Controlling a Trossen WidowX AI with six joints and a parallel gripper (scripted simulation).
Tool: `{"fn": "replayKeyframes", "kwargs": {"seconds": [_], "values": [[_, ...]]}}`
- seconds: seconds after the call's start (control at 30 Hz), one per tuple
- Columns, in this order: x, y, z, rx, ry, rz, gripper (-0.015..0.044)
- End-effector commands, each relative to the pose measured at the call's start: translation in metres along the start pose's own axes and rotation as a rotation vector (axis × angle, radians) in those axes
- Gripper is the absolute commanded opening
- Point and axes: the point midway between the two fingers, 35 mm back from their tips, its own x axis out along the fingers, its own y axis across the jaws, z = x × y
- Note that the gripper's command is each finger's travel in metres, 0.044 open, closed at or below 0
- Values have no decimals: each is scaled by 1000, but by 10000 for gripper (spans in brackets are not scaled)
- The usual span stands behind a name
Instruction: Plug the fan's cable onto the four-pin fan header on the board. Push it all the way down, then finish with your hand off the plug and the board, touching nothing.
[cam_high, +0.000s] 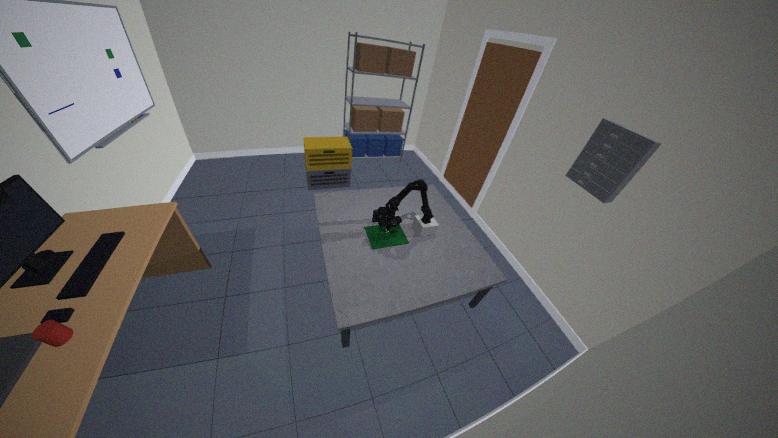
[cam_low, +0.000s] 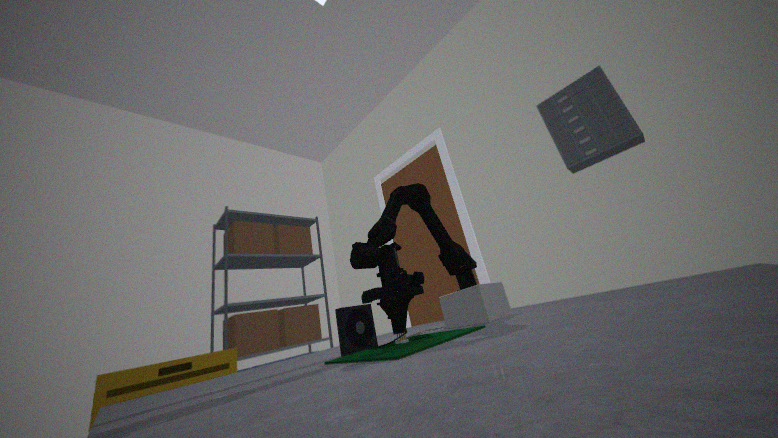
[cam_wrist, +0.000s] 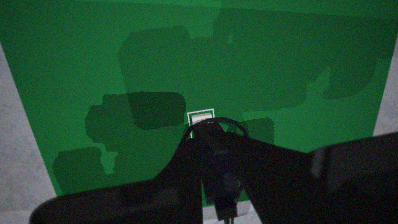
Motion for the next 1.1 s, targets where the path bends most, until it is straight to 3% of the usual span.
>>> {"fn": "replayKeyframes", "kwargs": {"seconds": [0.0,1.07], "values": [[1,0,0,0,0,-1,0],[18,0,0,-2,0,-1,0]]}}
